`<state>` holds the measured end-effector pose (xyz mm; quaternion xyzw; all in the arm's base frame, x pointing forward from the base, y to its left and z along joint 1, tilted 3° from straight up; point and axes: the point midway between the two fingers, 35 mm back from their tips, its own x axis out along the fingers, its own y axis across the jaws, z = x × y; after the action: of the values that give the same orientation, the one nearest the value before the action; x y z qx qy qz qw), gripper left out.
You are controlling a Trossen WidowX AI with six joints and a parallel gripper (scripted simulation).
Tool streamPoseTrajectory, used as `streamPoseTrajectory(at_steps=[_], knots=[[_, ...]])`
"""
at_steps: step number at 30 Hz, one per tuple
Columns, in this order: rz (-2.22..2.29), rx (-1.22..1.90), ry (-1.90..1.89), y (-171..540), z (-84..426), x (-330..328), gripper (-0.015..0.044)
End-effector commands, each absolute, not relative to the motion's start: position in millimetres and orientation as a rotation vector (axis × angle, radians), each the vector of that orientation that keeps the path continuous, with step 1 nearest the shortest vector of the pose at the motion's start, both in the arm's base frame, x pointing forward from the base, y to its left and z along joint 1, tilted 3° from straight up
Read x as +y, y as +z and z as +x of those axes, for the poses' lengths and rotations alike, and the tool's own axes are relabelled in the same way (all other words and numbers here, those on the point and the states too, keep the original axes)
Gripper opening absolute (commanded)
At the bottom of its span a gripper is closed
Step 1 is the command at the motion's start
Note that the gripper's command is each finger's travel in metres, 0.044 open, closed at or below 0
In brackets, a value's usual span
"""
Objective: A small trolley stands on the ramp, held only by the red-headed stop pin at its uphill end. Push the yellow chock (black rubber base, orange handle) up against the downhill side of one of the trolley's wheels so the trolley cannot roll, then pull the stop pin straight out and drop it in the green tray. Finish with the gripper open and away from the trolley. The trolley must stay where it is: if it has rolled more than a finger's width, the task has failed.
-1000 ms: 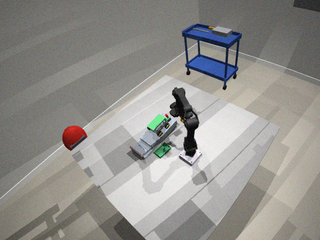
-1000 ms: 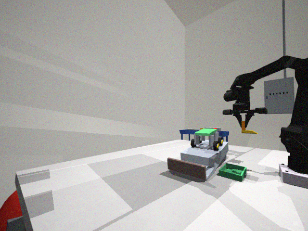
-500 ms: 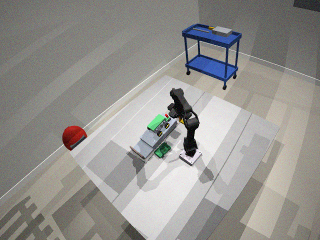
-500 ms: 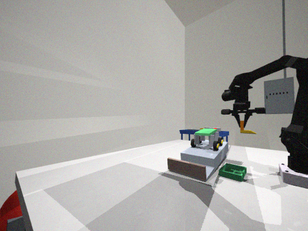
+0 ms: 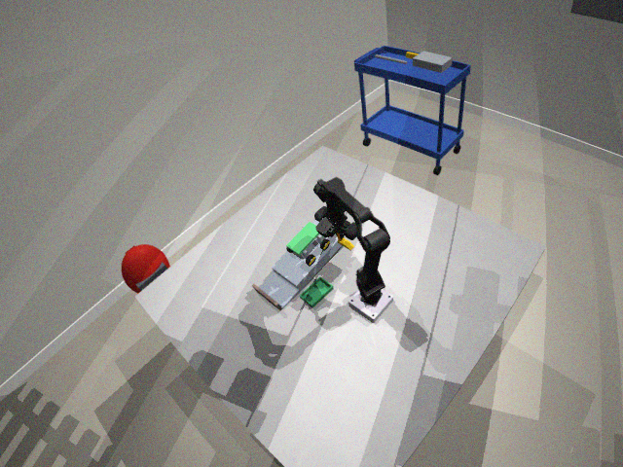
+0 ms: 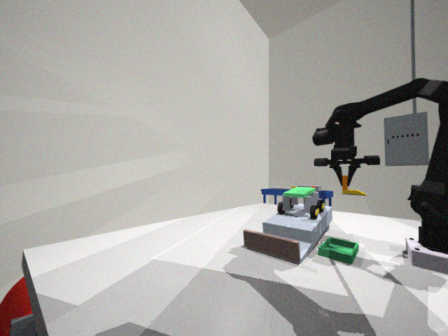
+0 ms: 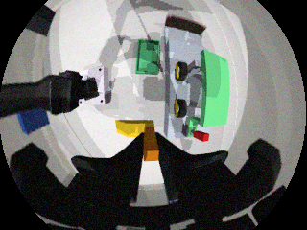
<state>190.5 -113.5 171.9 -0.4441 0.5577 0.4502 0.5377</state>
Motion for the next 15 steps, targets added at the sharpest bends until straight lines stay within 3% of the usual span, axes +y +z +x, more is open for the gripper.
streamPoseTrajectory(at_steps=[1,15], knots=[[-1.048,1.324,1.076,170,196,-101,0.0000],[-1.046,1.320,1.077,167,216,-58,0.0000]])
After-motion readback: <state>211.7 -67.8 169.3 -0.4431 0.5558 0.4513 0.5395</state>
